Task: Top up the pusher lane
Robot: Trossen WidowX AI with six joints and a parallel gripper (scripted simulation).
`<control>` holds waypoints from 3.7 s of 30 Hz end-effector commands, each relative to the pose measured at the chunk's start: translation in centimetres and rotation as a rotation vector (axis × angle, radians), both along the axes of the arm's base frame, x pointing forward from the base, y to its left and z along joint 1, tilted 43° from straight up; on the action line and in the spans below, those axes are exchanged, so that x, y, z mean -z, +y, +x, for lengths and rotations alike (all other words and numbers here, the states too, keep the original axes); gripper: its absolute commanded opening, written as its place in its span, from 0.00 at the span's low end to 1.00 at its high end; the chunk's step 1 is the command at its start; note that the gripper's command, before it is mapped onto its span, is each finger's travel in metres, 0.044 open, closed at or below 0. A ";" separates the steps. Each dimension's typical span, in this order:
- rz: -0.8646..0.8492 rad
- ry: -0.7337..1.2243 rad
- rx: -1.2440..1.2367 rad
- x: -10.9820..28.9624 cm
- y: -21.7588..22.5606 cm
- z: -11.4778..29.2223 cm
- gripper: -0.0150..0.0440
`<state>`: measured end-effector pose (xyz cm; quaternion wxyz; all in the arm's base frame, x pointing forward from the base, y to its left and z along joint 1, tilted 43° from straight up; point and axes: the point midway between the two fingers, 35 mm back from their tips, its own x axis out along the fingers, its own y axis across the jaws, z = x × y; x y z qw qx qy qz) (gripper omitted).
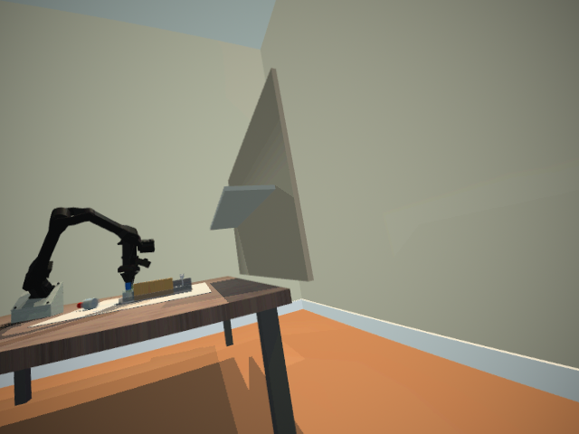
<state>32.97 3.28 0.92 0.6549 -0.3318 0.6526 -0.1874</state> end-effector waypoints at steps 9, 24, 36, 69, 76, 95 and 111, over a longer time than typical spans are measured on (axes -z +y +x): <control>0.005 -0.036 -0.006 -0.3 0.3 1.1 0.25; 0.005 -0.036 -0.006 -0.2 0.3 1.2 0.25; 0.005 -0.036 -0.006 0.1 0.0 1.3 0.25; 0.005 -0.036 -0.006 1.0 -0.8 1.3 0.25; 0.004 -0.036 -0.006 1.2 -1.0 1.3 0.25; 0.004 -0.036 -0.006 1.7 -1.5 1.2 0.25; 0.004 -0.036 -0.006 1.8 -1.6 1.0 0.25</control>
